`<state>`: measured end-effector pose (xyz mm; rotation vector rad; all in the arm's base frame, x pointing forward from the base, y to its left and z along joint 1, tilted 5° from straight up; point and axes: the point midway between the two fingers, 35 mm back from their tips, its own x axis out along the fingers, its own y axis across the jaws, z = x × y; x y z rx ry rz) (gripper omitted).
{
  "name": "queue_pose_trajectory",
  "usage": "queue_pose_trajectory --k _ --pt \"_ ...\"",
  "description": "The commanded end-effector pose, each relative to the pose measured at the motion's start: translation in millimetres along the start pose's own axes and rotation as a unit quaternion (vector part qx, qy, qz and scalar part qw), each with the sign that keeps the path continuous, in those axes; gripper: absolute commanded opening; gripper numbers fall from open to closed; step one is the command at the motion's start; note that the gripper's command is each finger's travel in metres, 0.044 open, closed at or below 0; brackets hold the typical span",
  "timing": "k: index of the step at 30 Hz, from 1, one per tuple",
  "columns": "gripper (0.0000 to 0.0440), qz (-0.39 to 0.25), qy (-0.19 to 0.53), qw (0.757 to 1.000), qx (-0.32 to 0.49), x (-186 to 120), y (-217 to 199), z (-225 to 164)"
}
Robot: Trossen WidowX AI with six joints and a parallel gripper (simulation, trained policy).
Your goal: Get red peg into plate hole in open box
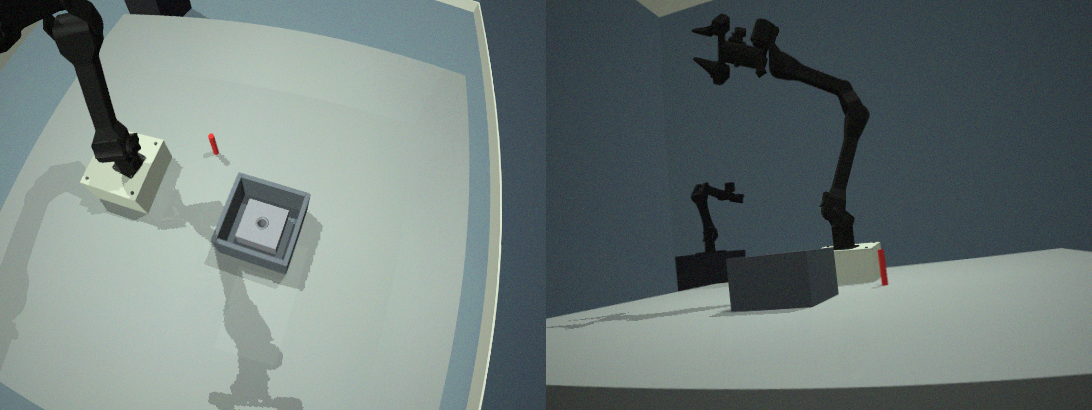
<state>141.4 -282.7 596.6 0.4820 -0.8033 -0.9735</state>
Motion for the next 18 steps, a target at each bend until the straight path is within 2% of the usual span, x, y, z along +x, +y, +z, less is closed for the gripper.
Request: queue_pose_trajectory --k 1,3,10,18 --pt "0.0422 0.003 0.004 1.0 0.0 0 0 -3" --pt "0.044 0.005 0.018 1.0 0.002 1 0 -12" --pt "0.044 -0.004 0.114 0.993 0.018 -9 -2 -72" --pt "0.044 -0.037 0.245 0.968 0.032 -40 -9 -152"
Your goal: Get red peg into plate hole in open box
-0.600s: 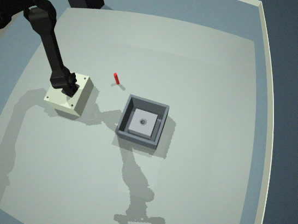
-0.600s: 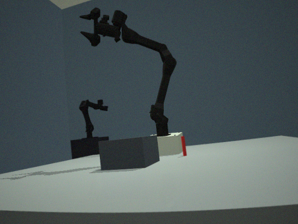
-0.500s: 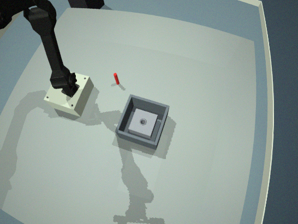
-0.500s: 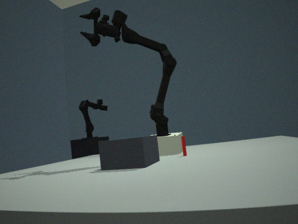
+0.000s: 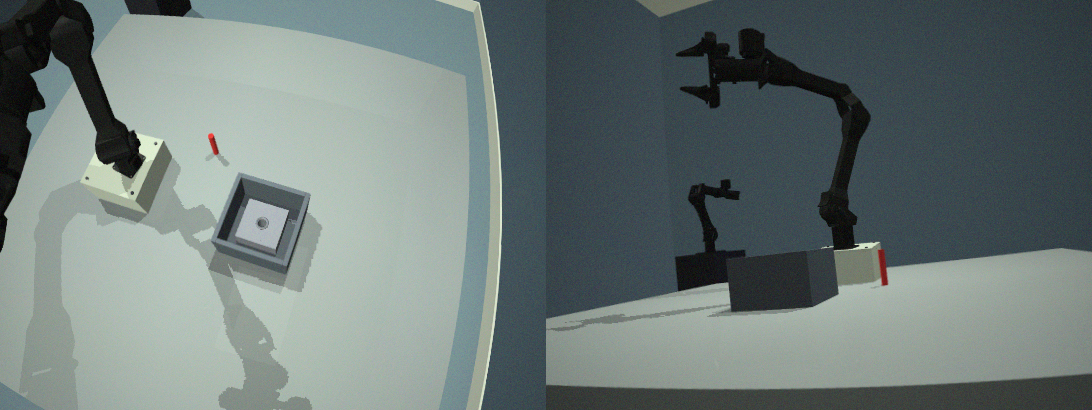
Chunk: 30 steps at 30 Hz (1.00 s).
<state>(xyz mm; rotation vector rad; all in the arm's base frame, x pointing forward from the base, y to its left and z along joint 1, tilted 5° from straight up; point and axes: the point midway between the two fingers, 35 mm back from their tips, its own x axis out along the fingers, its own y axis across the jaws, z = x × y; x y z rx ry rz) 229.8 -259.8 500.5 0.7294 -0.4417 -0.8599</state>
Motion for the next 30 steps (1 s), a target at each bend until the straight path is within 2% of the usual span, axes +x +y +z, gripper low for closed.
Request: queue_pose_trajectory --k 1,8,15,22,30 --pt "0.044 -0.015 0.055 0.998 0.007 -2 -5 -36" --pt "0.044 -0.045 0.171 0.984 0.012 -19 -14 -110" --pt "0.044 -0.081 0.281 0.956 0.009 -52 -24 -179" --pt "0.044 -0.125 0.383 0.915 -0.004 -99 -38 -238" --pt "0.044 -0.19 0.478 0.857 -0.032 -163 -61 -290"
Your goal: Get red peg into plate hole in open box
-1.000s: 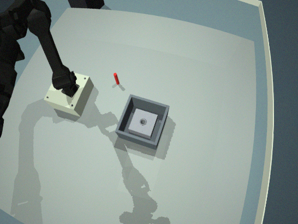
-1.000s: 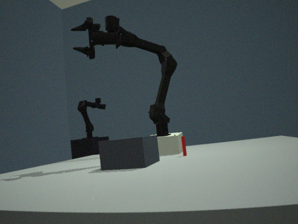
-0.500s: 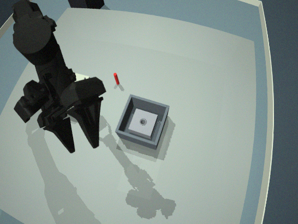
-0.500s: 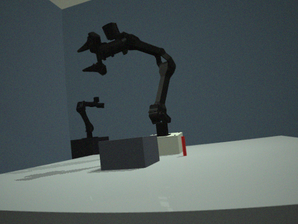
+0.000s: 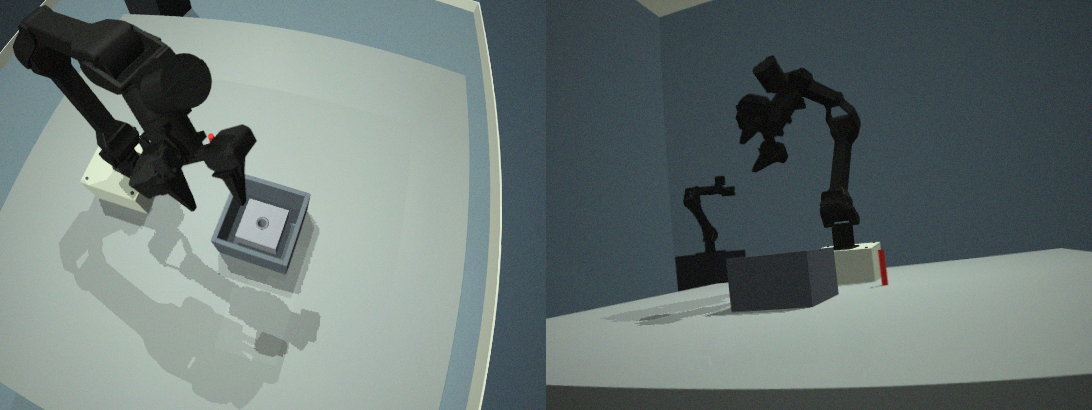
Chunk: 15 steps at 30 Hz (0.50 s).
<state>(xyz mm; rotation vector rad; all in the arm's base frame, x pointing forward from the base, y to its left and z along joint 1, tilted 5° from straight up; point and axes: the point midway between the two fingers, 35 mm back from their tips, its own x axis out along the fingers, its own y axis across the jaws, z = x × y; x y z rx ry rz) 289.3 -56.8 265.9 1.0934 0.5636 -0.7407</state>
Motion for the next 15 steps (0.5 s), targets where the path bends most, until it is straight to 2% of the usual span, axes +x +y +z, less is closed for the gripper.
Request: queue_pose_trajectory --k 1,15 --pt "0.044 -0.038 0.038 0.999 -0.005 4 -16 -31" --pt "0.044 -0.188 0.145 0.971 -0.034 -3 -83 -133"
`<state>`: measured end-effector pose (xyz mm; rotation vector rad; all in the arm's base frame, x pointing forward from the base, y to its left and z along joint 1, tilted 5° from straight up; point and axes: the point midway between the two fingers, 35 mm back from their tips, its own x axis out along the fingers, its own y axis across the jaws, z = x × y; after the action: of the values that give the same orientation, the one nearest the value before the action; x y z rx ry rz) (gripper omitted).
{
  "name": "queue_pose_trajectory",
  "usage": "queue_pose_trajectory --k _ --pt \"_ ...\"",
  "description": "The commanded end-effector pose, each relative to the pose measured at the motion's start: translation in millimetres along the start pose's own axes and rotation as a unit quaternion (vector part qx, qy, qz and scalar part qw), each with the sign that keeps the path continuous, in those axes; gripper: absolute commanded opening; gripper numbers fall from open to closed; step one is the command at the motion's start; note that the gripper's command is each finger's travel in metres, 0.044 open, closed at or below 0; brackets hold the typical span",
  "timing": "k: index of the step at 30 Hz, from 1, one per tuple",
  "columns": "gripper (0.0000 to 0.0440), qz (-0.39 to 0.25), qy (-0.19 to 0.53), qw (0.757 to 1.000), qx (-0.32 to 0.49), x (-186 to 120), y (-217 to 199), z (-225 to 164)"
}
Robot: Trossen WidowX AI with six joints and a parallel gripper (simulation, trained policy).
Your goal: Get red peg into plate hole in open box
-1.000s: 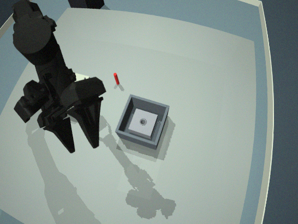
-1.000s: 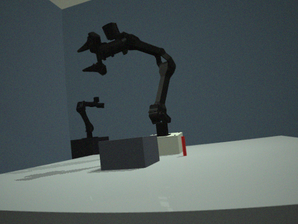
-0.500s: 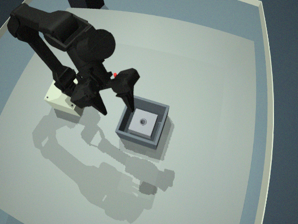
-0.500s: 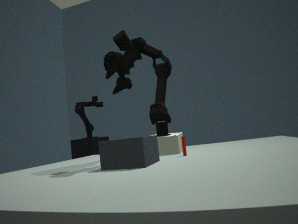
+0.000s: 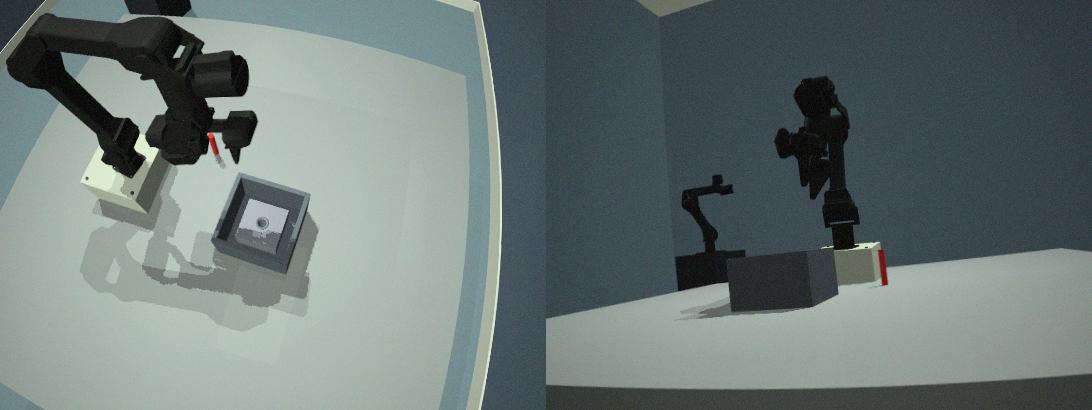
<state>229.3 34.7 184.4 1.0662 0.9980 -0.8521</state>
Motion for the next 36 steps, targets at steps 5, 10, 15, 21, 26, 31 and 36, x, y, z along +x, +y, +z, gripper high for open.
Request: queue_pose_trajectory --k 5,10,15,21,26,31,36 --pt "0.044 -0.083 0.03 0.996 -0.01 19 -32 -41" --pt "0.044 -0.127 0.039 0.991 -0.019 33 -50 -64" --pt "0.044 -0.155 0.045 0.986 -0.033 47 -64 -84" --pt "0.044 -0.167 0.054 0.983 -0.052 66 -73 -104" --pt "0.044 -0.16 0.063 0.983 -0.066 85 -76 -119" --pt "0.044 -0.145 0.075 0.984 -0.075 107 -78 -133" --pt "0.044 -0.129 0.087 0.985 -0.079 127 -82 -144"
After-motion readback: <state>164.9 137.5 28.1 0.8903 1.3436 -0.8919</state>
